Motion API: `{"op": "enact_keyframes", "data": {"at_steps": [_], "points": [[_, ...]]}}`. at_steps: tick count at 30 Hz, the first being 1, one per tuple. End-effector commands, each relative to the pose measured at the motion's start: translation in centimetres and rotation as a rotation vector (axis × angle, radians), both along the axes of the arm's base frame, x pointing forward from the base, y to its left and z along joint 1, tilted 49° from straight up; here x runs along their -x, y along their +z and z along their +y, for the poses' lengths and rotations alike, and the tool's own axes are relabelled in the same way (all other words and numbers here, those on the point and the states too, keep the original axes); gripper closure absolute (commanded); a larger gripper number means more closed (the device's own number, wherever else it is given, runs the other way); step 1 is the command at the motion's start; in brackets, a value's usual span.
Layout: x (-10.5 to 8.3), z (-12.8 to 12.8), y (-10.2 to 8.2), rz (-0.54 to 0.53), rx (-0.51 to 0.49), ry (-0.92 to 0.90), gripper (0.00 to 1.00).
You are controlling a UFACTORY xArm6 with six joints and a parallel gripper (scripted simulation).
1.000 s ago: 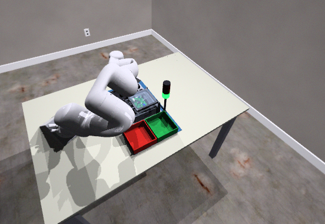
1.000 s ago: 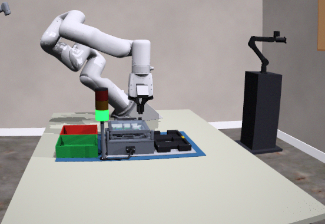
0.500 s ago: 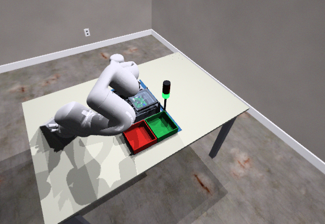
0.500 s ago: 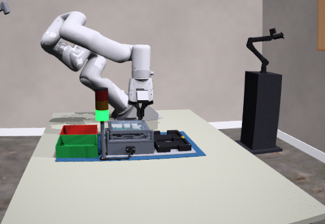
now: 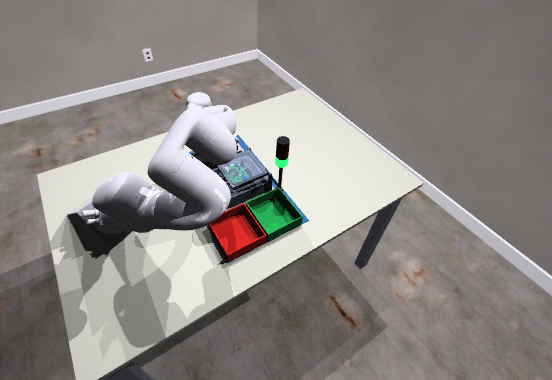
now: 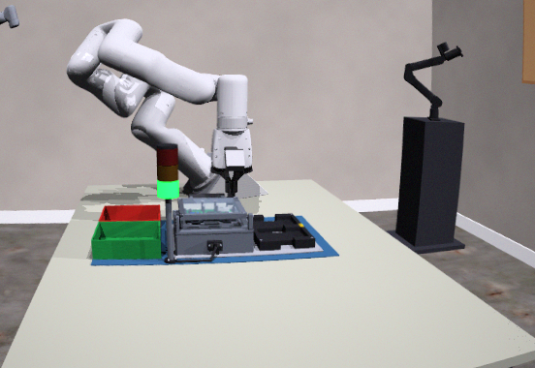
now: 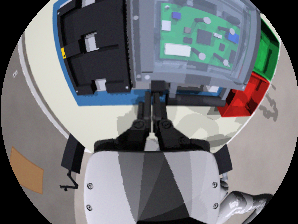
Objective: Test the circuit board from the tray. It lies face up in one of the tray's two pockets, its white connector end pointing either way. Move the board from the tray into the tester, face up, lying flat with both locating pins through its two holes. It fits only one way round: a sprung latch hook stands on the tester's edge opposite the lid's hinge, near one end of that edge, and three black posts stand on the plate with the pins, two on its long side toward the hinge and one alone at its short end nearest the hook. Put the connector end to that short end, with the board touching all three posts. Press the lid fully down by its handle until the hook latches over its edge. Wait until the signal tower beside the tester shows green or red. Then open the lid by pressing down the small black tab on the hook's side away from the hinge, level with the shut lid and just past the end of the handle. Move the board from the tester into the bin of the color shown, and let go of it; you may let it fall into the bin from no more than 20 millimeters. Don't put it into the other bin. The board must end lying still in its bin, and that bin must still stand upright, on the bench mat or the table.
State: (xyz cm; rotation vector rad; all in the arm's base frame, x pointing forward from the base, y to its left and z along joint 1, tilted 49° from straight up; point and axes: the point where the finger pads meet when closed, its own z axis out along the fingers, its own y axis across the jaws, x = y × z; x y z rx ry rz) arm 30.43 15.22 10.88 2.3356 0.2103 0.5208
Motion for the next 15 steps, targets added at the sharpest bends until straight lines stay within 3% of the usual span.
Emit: {"op": "enact_keyframes", "data": {"at_steps": [1, 15], "points": [[-0.05, 0.09, 0.04, -0.001, -0.002, 0.001, 1.00], [-0.10, 0.02, -0.04, -0.001, -0.002, 0.001, 1.00]]}}
